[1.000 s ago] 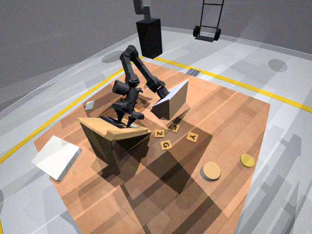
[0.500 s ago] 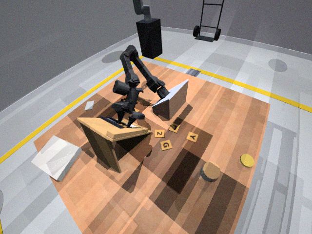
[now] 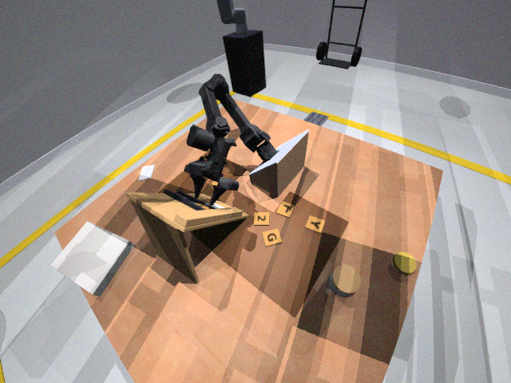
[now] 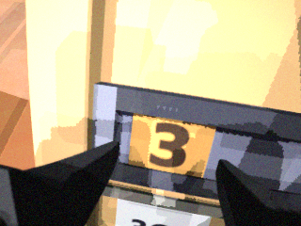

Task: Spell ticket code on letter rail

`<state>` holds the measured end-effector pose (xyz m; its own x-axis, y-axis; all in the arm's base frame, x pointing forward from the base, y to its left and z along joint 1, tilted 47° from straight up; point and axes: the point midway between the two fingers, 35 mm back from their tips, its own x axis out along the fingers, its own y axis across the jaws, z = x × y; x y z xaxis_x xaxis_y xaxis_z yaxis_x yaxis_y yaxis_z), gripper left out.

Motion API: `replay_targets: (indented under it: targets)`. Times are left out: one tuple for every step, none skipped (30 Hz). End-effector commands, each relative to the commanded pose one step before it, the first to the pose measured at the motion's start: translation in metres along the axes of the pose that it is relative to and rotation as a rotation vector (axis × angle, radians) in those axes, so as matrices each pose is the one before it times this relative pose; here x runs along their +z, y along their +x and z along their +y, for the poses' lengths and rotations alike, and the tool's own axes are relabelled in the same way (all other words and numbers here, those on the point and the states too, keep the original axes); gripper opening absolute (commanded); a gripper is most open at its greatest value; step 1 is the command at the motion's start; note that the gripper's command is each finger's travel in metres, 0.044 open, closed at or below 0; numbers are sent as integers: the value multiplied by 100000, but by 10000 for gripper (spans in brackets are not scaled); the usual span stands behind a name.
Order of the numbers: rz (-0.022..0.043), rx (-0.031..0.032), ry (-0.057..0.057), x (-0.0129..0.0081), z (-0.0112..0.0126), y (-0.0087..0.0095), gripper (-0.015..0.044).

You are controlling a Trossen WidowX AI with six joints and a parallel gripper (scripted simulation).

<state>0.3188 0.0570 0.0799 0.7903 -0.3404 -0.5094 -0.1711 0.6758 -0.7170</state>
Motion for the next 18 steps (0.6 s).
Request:
replay_targets:
  targets:
    - [-102,-264,322,7,-4,-333,295]
    - [3,4,0,4,13,-78,295]
    - [3,4,0,3,12,-79,295]
    - [3,4,0,2,11,-79,295]
    - [3,4,0,2,11,-79,295]
    - [3,4,0,2,11,-79,295]
    - [3,4,0,2,10,-79,295]
    - [3,4,0,2,9,-79,295]
    - [3,4,-1,2,8,-79,295]
    - [3,4,-1,1,8,-79,295]
    - [3,4,-1,0,7,-79,295]
    - [3,4,-1,0,7,-78,295]
    - [3,4,-1,0,6,-78,295]
    - [3,4,-1,-1,5,-78,295]
    - [3,4,-1,-1,4,-78,295]
    - [3,4,-1,-2,3,-78,295]
    - [3,4,-1,-2,2,-78,295]
    - [3,4,-1,-2,1,-78,295]
